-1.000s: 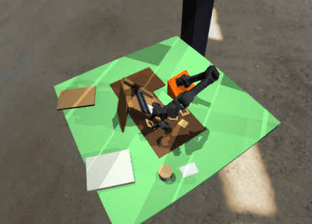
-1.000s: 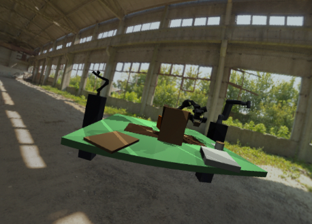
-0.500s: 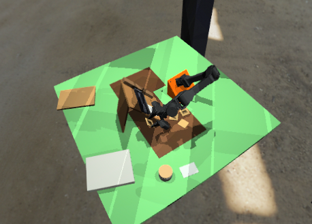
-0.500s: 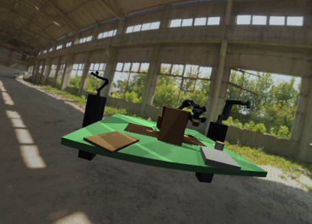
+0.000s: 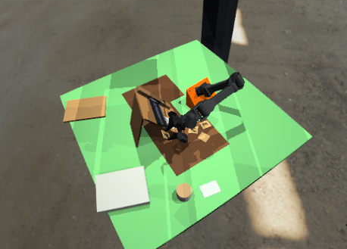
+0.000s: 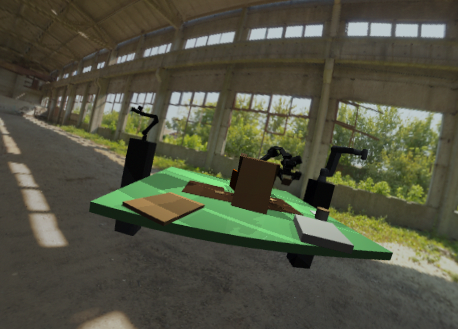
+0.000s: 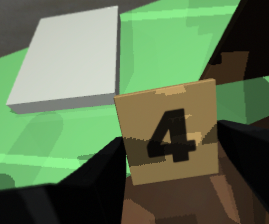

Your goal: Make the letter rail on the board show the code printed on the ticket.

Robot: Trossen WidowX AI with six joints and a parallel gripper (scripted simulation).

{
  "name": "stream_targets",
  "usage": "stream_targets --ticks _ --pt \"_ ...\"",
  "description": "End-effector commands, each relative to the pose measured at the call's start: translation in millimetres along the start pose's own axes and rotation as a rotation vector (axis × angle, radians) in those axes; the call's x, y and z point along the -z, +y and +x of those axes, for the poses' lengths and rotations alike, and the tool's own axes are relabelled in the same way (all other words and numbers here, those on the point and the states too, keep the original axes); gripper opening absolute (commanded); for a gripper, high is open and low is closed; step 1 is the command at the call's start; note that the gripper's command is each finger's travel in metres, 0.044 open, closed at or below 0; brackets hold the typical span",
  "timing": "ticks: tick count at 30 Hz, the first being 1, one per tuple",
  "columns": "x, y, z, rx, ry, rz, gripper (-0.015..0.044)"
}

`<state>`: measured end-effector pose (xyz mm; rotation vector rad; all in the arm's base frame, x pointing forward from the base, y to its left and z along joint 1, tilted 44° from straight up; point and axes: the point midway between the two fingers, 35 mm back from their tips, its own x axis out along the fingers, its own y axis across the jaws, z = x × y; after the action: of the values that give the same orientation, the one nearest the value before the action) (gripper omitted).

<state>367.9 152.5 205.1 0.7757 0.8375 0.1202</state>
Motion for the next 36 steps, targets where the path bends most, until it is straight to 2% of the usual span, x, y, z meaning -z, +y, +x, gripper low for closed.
stream_targets --ticks 1,36 --pt "0.1 -1.6 0.0 -0.003 0.001 -0.006 0.0000" --pt "0.1 -19.3 0.6 -0.001 0.001 -0.006 0.0000"
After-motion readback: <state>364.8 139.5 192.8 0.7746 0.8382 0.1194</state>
